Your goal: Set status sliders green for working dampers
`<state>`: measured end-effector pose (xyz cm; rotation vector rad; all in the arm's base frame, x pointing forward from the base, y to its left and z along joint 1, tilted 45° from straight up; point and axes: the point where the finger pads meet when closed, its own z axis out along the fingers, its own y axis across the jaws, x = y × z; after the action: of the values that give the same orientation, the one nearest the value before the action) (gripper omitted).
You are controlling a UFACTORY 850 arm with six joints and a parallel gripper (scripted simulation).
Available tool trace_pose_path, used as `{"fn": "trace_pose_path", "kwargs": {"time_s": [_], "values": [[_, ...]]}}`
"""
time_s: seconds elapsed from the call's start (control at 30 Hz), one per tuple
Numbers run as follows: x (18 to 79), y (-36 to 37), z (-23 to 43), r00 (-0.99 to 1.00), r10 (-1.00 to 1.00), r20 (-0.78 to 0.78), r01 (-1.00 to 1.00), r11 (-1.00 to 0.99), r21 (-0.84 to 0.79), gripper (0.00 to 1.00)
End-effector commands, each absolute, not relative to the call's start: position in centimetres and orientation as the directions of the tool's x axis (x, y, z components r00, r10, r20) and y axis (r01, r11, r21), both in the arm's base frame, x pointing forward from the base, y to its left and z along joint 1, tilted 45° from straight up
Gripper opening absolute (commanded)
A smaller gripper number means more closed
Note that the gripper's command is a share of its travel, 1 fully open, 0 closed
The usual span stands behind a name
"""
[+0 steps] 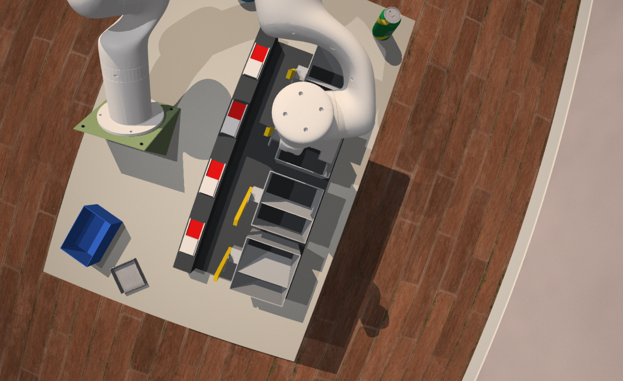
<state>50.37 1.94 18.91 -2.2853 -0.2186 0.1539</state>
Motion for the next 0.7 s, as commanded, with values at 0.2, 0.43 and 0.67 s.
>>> {"fn": "trace_pose_path", "kwargs": {"time_s": [0.2,0.43,0.67], "values": [[43.5,-0.1,16.8,0.977,0.208,-0.036,0.092,-0.571,-0.816,0.39],[43.2,-0.2,16.7,0.977,0.208,-0.036,0.091,-0.568,-0.818,0.39],[43.2,-0.2,16.7,0.977,0.208,-0.036,0.091,-0.568,-0.818,0.39]]}}
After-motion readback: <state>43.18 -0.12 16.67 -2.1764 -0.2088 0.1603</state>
